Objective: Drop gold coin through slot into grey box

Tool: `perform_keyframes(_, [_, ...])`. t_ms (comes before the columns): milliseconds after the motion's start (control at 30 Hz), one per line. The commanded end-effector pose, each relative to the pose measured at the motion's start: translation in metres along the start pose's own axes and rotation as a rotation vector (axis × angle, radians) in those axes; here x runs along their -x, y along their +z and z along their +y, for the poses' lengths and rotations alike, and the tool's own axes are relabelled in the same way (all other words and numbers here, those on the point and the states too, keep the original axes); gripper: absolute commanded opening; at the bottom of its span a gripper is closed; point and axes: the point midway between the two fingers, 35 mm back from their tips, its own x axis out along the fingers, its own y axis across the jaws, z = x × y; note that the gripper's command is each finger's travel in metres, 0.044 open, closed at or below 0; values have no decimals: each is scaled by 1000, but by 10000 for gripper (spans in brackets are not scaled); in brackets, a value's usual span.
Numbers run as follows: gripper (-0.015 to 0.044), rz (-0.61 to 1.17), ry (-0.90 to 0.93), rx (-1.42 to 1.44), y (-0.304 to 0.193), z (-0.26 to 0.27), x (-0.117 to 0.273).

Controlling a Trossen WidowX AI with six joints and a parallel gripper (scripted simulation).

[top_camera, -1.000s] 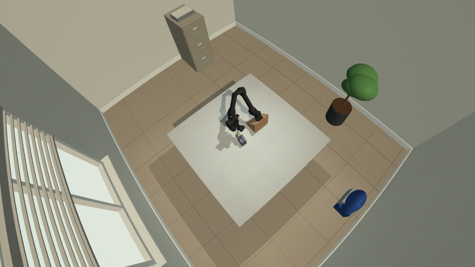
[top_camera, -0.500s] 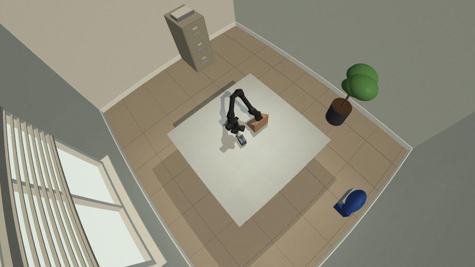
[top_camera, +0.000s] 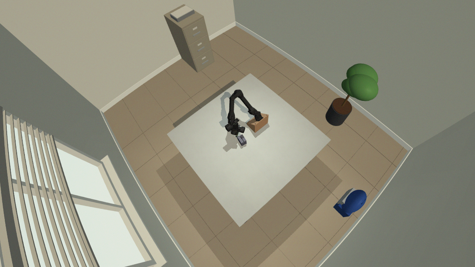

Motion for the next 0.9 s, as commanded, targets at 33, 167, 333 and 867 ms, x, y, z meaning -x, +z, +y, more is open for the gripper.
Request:
perform_keyframes(33, [161, 13, 6, 10, -3, 3, -10])
perform_keyframes(167, [161, 13, 6, 10, -3, 3, -17])
perform_keyframes(333, [161, 13, 6, 10, -3, 3, -25])
perform_keyframes(867, [161, 15, 3, 12, -4, 3, -50])
